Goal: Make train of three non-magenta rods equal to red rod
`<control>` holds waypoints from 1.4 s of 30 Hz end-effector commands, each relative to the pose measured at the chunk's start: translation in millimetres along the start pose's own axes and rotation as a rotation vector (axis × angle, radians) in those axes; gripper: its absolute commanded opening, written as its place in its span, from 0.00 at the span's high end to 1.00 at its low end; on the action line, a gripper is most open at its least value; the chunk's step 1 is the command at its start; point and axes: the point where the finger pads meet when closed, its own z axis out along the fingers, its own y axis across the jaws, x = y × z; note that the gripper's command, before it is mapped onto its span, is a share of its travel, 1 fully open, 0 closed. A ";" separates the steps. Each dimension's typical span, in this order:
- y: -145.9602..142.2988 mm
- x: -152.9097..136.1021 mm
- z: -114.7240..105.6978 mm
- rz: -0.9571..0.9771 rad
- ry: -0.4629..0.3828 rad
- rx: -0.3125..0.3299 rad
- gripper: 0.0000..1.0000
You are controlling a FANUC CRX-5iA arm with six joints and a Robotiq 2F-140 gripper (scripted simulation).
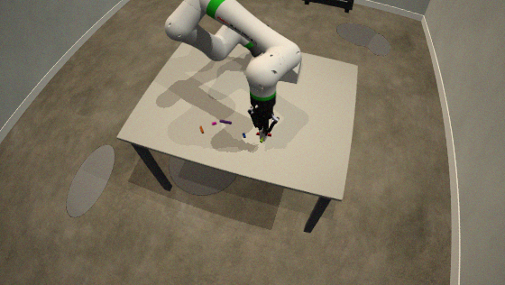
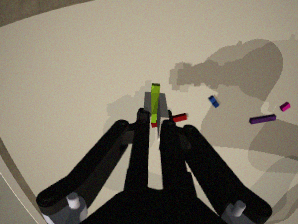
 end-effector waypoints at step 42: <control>90.6 -2.1 -0.9 -0.814 0.000 0.000 0.97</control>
